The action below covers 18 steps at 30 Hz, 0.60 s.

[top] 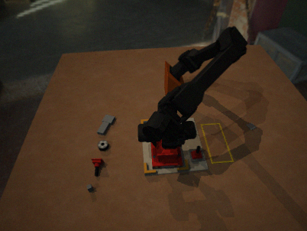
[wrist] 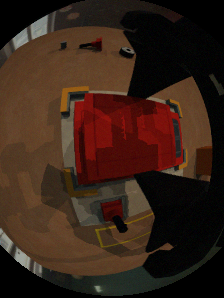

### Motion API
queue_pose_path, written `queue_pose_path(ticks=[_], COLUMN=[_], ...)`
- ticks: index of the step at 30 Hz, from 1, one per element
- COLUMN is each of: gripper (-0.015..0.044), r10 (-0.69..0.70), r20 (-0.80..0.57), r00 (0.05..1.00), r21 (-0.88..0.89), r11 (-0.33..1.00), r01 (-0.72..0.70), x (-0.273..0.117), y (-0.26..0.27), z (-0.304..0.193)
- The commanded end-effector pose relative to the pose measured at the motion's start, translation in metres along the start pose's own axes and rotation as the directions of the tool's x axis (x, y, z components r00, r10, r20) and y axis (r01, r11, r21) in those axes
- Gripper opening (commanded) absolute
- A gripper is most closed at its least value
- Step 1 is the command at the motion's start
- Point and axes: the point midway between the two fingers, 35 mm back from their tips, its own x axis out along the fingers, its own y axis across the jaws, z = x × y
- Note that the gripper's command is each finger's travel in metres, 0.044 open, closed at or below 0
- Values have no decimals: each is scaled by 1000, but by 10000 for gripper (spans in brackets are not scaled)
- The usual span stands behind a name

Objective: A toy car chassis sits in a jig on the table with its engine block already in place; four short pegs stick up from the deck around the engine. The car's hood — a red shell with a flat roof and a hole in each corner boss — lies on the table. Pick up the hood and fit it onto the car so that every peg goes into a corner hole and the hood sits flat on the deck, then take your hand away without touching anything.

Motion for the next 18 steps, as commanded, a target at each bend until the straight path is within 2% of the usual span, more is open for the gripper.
queue_pose_path(ticks=[1, 18], gripper=[0, 0], r10=[4, 5], r20=[4, 4], r00=[1000, 1000], r21=[3, 3], r11=[1000, 1000], r01=[-4, -5], x=[2, 10], y=[1, 1], z=[1, 1])
